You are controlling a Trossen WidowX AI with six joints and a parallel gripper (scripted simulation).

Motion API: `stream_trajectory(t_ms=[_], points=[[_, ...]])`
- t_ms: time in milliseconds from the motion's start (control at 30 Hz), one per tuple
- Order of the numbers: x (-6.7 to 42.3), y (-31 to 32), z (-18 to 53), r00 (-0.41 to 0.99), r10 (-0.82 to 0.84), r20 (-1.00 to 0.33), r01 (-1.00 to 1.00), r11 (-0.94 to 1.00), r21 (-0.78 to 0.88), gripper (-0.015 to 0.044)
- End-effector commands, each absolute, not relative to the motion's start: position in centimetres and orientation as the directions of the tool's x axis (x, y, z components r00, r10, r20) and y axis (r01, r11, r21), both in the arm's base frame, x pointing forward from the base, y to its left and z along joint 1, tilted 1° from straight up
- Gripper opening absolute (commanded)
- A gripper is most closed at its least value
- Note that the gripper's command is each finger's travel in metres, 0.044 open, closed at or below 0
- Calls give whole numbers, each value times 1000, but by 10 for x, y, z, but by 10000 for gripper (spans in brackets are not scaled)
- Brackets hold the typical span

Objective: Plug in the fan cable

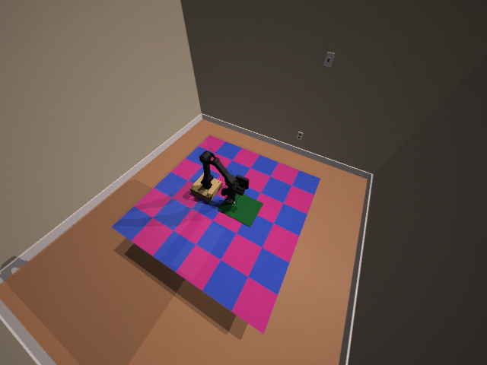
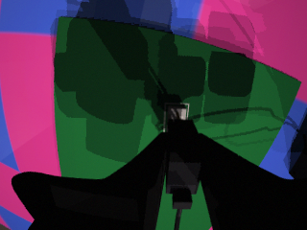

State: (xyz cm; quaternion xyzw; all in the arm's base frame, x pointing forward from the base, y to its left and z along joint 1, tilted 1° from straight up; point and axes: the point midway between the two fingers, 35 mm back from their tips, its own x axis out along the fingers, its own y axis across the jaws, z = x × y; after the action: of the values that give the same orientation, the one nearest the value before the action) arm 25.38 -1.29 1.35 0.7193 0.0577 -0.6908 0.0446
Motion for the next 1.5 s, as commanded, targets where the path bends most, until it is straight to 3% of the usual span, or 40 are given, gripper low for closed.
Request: stream_trajectory(t_ms=[0,1467], points=[[254,-13,12,37,18,-999,149,-989,-12,0],[254,-13,5,37,18,-999,150,-989,-12,0]])
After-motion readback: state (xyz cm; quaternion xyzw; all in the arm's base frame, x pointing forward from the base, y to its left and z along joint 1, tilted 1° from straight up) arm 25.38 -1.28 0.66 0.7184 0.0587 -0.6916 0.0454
